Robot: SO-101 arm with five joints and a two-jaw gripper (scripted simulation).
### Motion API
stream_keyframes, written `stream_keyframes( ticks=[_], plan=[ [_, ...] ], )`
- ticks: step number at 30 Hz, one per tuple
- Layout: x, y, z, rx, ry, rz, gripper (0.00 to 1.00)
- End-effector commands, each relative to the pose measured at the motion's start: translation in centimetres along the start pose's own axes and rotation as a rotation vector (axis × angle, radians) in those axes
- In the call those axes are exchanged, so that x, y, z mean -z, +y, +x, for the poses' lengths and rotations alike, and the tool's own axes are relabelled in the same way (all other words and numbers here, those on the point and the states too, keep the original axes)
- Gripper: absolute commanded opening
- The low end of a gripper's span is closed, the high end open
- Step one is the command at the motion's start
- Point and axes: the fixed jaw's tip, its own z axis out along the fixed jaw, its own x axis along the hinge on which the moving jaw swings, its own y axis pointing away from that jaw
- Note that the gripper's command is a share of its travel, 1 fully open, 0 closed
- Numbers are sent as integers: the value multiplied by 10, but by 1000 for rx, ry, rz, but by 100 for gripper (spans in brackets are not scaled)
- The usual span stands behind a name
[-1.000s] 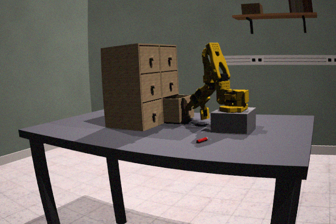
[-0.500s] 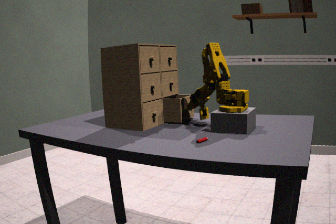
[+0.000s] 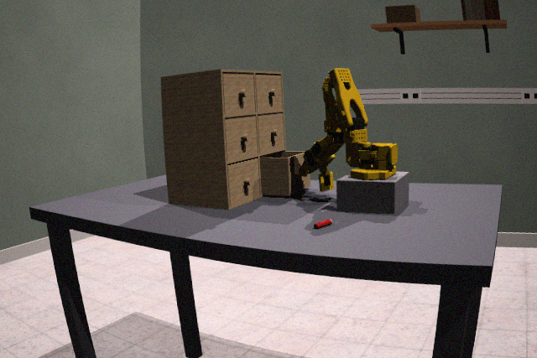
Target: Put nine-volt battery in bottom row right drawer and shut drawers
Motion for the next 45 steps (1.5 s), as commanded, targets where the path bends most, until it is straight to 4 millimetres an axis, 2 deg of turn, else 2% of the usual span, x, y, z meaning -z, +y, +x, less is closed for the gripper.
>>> stream_keyframes(
  ticks=[1, 18, 45],
  plan=[
    [-1, -1, 0, -6, 0, 4, 0],
    [-1, -1, 0, -6, 0, 4, 0],
    [-16, -13, 12, 5, 1, 45, 0]
  ],
)
